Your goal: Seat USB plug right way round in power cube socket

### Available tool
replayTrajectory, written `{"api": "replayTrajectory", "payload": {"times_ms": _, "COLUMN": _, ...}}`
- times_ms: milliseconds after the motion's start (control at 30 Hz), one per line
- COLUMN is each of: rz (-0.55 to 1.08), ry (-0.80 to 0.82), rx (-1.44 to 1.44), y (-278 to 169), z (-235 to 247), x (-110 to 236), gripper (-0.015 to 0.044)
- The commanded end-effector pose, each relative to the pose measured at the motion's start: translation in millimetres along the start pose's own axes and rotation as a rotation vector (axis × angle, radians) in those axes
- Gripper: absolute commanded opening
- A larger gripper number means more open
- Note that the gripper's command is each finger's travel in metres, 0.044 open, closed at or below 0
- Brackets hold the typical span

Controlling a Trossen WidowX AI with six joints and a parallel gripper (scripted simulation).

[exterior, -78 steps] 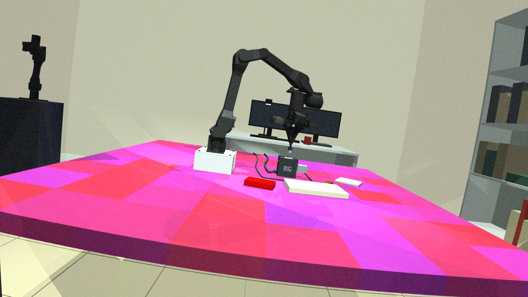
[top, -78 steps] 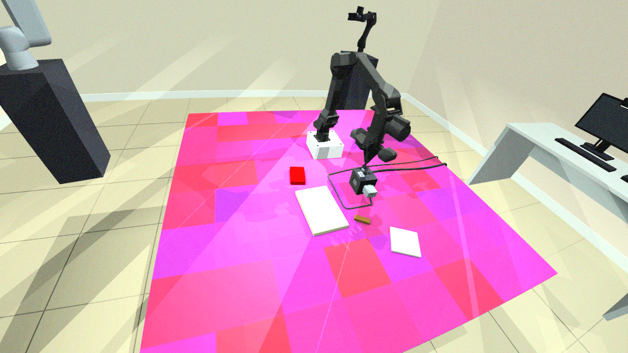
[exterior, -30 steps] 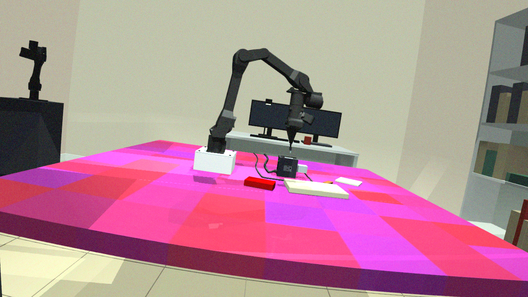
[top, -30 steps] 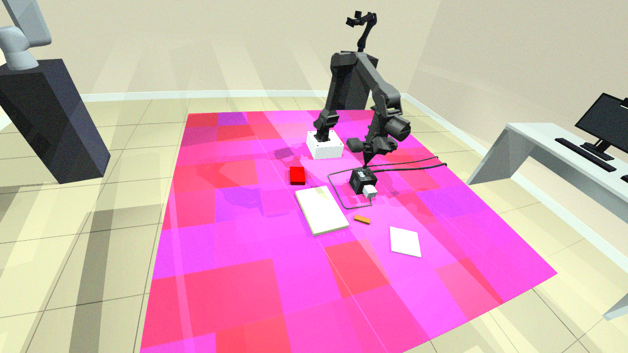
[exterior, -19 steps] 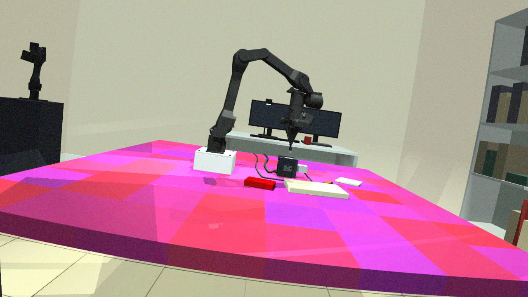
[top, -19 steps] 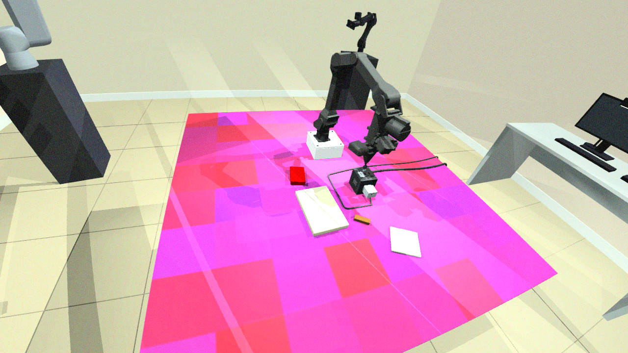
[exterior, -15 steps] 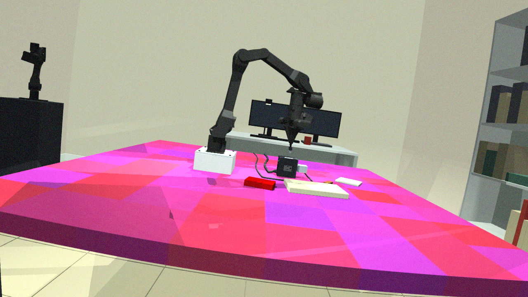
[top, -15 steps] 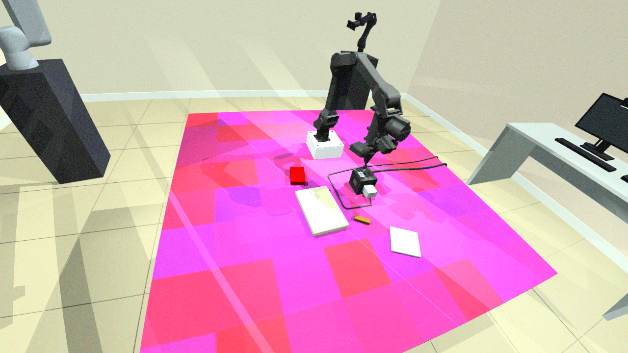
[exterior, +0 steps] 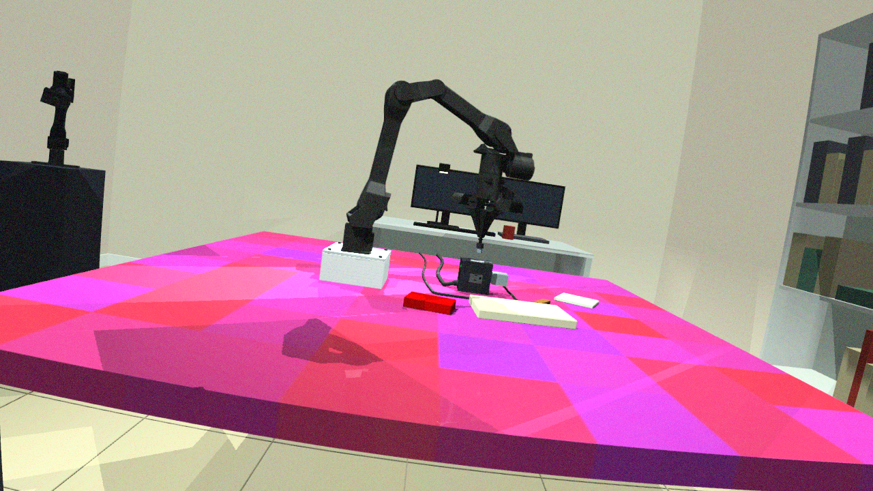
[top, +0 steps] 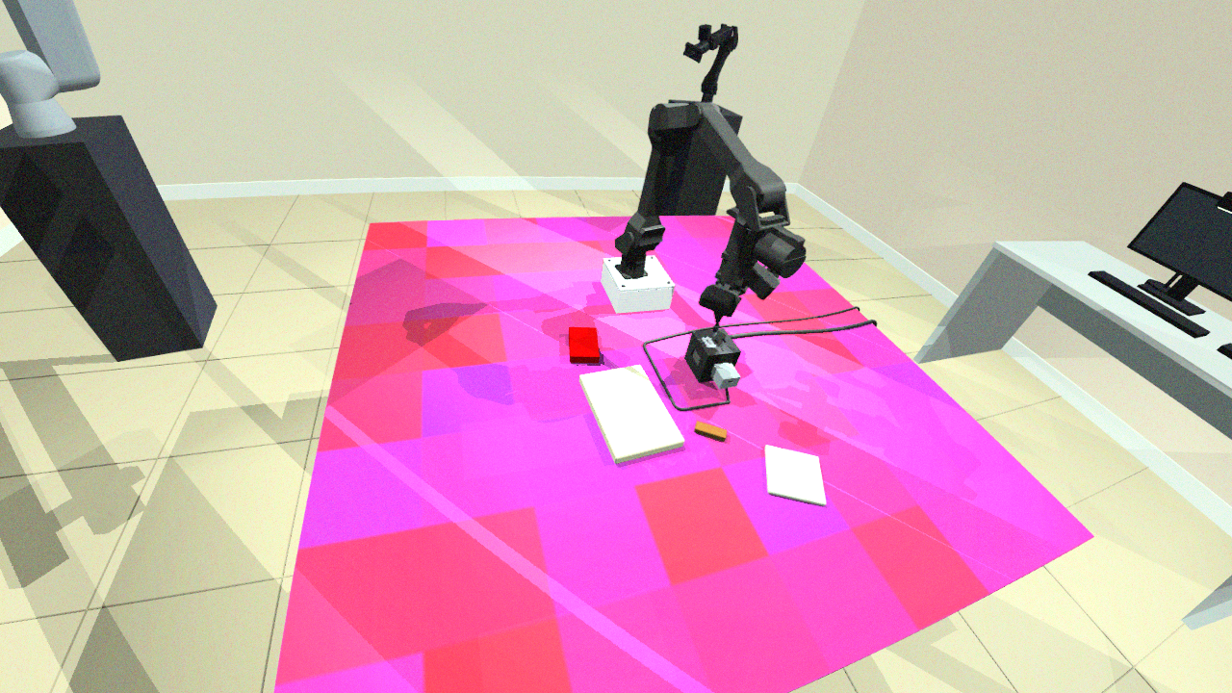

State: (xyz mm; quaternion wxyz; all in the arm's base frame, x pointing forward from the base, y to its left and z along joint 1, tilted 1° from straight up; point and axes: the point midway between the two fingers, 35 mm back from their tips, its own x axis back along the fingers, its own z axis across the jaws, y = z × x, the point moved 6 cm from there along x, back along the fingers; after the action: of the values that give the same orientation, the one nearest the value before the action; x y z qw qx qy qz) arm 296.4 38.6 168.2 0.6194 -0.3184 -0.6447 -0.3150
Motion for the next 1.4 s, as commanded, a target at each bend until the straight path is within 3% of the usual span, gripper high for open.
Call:
{"api": "replayTrajectory", "payload": {"times_ms": 0, "rz": 0.0, "ry": 0.0, "rx": 0.087, "y": 0.1, "z": 0.0, "x": -0.2, "gripper": 0.0}}
{"api": "replayTrajectory", "payload": {"times_ms": 833, "rz": 0.0, "ry": 0.0, "rx": 0.738, "y": 0.1, "z": 0.0, "x": -0.3, "gripper": 0.0}}
{"api": "replayTrajectory", "payload": {"times_ms": 1367, "rz": 0.0, "ry": 0.0, "rx": 0.751, "y": 0.0, "z": -0.1, "x": -0.2, "gripper": 0.0}}
